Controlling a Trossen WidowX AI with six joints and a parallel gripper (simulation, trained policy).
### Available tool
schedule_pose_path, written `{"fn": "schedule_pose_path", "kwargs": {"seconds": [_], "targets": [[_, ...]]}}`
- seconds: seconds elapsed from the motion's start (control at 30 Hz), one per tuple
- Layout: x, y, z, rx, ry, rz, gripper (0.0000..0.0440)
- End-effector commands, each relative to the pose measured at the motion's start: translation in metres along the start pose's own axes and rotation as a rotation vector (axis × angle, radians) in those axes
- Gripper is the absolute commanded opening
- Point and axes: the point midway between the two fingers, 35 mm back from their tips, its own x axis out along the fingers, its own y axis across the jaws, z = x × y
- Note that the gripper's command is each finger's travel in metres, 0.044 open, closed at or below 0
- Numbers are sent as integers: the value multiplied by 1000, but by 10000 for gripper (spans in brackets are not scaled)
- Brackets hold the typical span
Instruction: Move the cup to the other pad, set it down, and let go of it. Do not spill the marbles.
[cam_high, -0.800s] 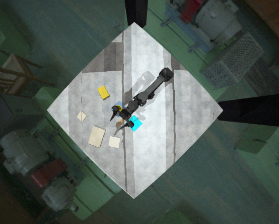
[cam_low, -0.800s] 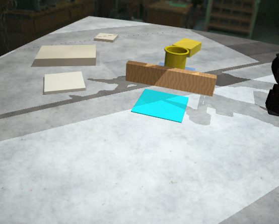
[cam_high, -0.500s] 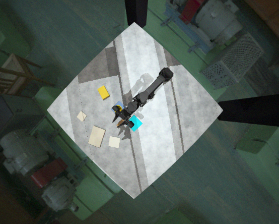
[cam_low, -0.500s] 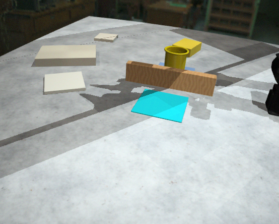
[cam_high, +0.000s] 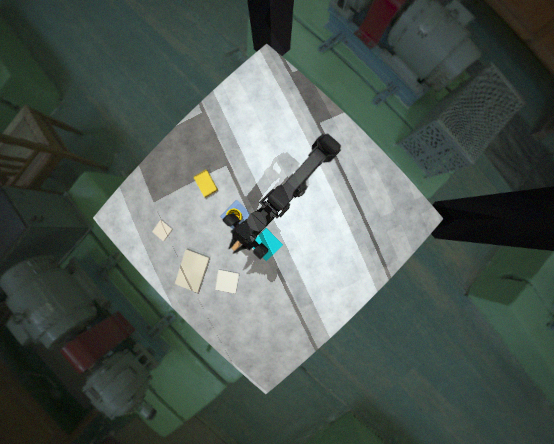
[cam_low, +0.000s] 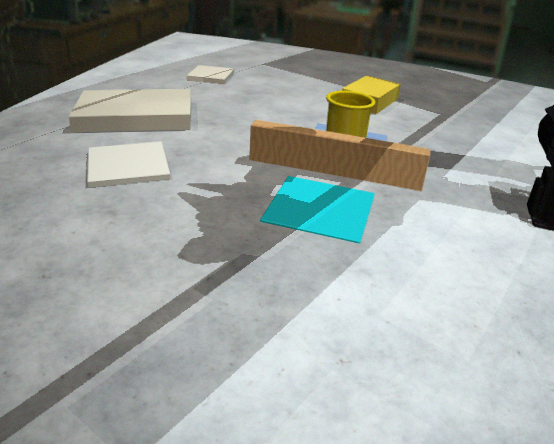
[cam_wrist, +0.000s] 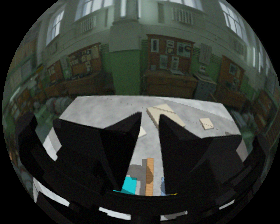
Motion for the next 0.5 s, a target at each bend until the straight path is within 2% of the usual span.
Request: {"fn": "schedule_pose_path", "kwargs": {"seconds": [0.0, 0.47], "targets": [[2, 3, 0, 15, 33, 4, 95], [10, 14, -14, 69, 245, 4, 94]]}}
